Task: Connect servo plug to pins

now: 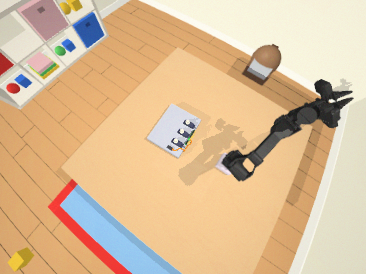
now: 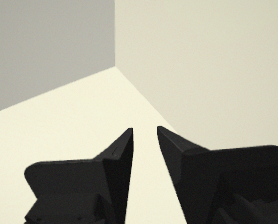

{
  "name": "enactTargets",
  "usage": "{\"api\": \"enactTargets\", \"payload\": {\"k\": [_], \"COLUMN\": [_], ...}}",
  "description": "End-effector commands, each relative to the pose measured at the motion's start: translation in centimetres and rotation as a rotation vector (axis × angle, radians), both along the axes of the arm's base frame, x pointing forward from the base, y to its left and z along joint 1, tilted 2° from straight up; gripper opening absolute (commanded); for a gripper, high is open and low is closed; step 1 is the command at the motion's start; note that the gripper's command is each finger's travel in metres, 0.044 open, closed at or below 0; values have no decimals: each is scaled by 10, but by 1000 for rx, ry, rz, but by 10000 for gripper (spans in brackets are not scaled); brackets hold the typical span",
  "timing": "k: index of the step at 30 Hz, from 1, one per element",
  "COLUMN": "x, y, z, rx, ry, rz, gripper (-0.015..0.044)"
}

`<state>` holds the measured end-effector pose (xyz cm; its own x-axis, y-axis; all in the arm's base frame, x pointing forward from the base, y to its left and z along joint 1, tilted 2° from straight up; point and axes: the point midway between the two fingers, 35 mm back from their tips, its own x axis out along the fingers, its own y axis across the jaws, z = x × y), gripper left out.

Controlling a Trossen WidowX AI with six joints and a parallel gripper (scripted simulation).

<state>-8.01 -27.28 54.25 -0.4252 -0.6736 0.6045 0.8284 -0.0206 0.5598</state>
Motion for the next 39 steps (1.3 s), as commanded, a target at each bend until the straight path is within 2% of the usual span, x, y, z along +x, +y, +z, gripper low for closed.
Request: {"api": "enactTargets", "payload": {"k": [1, 20, 39], "x": [26, 157, 289], "y": [-10, -19, 42], "z": [-10, -55, -108], "rx": [43, 200, 284], "ry": [23, 196, 457], "rz": [88, 495, 937], "gripper": [115, 115, 115]}}
